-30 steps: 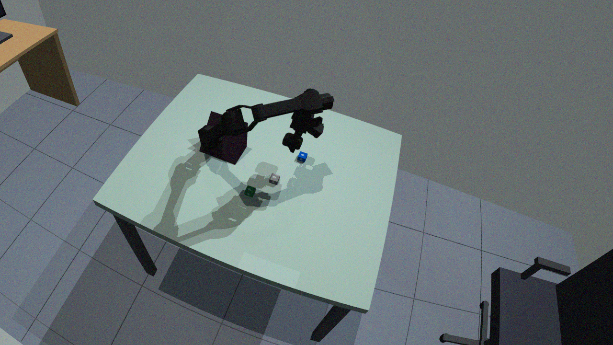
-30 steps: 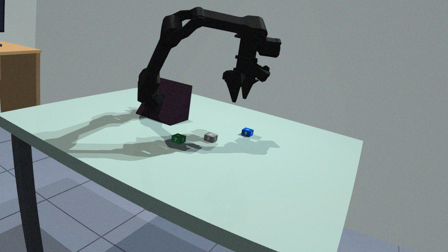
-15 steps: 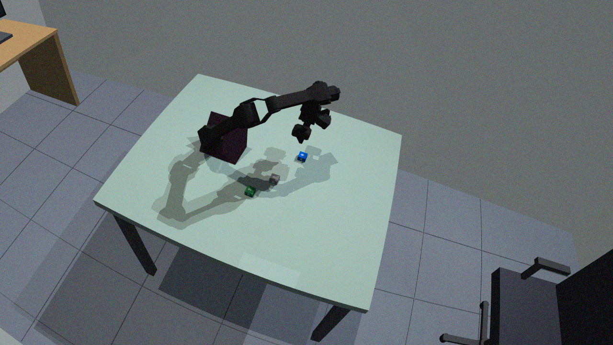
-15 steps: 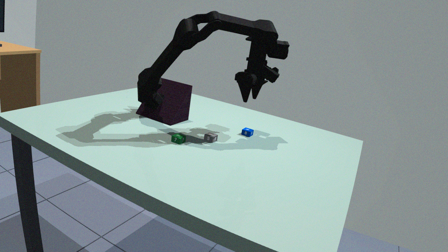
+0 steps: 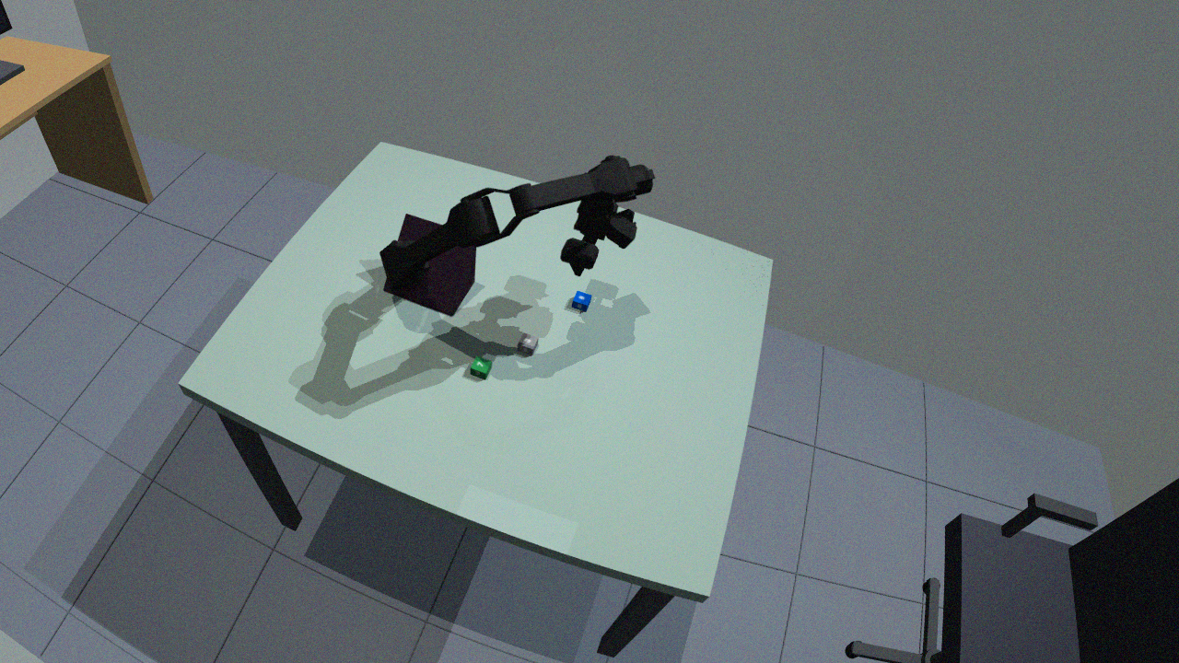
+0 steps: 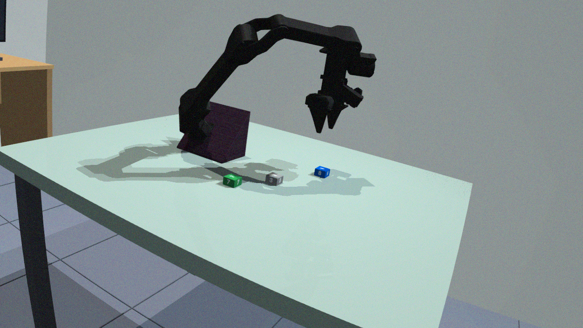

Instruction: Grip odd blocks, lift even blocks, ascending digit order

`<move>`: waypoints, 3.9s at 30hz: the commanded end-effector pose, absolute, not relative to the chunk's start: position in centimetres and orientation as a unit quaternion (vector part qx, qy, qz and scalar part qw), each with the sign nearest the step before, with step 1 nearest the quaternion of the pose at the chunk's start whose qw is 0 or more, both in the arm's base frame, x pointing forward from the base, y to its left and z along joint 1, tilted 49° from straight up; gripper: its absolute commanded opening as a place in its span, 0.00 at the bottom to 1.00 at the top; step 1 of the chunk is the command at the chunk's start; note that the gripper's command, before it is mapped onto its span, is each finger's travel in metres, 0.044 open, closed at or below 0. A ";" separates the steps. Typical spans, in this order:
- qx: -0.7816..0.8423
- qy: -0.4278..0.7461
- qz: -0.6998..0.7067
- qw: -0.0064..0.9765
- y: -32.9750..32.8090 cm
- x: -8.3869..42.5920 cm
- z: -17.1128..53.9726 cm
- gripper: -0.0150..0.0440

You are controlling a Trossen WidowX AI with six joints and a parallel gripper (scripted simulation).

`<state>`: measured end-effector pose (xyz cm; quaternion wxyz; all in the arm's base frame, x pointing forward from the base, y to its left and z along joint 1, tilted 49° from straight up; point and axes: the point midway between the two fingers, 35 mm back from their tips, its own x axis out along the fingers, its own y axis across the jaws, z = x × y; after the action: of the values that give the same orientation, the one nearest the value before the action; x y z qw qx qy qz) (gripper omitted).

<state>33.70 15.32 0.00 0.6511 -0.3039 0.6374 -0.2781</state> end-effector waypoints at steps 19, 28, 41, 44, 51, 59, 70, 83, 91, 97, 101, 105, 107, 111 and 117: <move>-0.305 0.638 -0.279 0.649 4.1 28.7 9.4 0.93; -0.306 0.637 -0.282 0.649 -0.6 28.7 5.5 0.93; -0.306 0.637 -0.282 0.649 -2.0 28.8 4.3 0.93; -0.306 0.637 -0.282 0.649 -2.3 28.8 4.0 0.93; -0.306 0.637 -0.282 0.649 -3.2 28.8 3.3 0.93; -0.306 0.637 -0.282 0.649 -3.4 28.8 3.2 0.71; -0.306 0.637 -0.282 0.649 -3.4 28.8 3.2 0.46; -0.306 0.637 -0.282 0.649 -3.4 28.8 3.2 0.46; -0.306 0.637 -0.282 0.649 -3.4 28.8 3.2 0.68; -0.306 0.637 -0.282 0.649 -3.4 28.8 3.2 0.93; -0.306 0.637 -0.282 0.649 -3.1 28.8 3.4 0.93; -0.306 0.637 -0.282 0.649 -0.6 28.7 5.5 0.93; -0.306 0.637 -0.282 0.649 -0.6 28.7 5.5 0.93; -0.305 0.638 -0.281 0.649 0.1 28.8 6.0 0.84; -0.305 0.638 -0.280 0.649 5.4 28.5 10.6 0.58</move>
<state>28.71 2.50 8.10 0.6427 -0.3085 0.6424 -0.2810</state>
